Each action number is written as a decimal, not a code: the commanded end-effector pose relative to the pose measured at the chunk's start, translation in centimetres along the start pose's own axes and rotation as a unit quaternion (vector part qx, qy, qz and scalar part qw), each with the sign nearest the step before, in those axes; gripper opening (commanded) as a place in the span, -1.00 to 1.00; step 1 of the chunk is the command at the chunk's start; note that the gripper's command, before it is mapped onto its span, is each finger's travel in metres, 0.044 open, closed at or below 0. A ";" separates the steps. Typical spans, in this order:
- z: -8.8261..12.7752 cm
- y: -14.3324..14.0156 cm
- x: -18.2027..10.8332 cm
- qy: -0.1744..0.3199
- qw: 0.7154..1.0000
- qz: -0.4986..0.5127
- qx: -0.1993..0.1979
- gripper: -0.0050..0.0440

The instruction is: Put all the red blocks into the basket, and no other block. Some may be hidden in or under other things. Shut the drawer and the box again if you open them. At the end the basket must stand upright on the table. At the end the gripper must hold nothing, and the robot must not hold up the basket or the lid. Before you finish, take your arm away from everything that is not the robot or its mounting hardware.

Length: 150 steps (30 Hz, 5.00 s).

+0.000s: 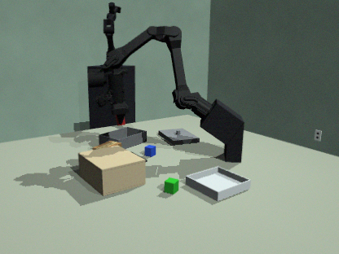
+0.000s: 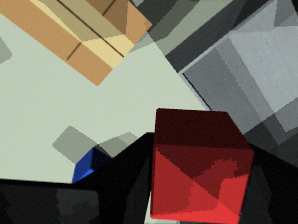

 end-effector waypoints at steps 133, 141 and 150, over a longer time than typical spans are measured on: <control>-5.3 43.3 -26.5 -0.101 0.182 0.978 -0.025 -0.80; -5.3 43.3 -26.5 -0.101 0.182 0.978 -0.025 0.13; -2.0 42.7 -26.8 -0.101 0.182 0.978 -0.025 0.13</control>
Point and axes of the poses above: the point midway between the two fingers, 35 mm back from their tips, its own z axis back along the fingers, its own y axis across the jaws, x = y × z, the point moved 2 cm from there along z, back along the fingers, and after that the axes turned 2 degrees about -z, right-handed, at the moved point
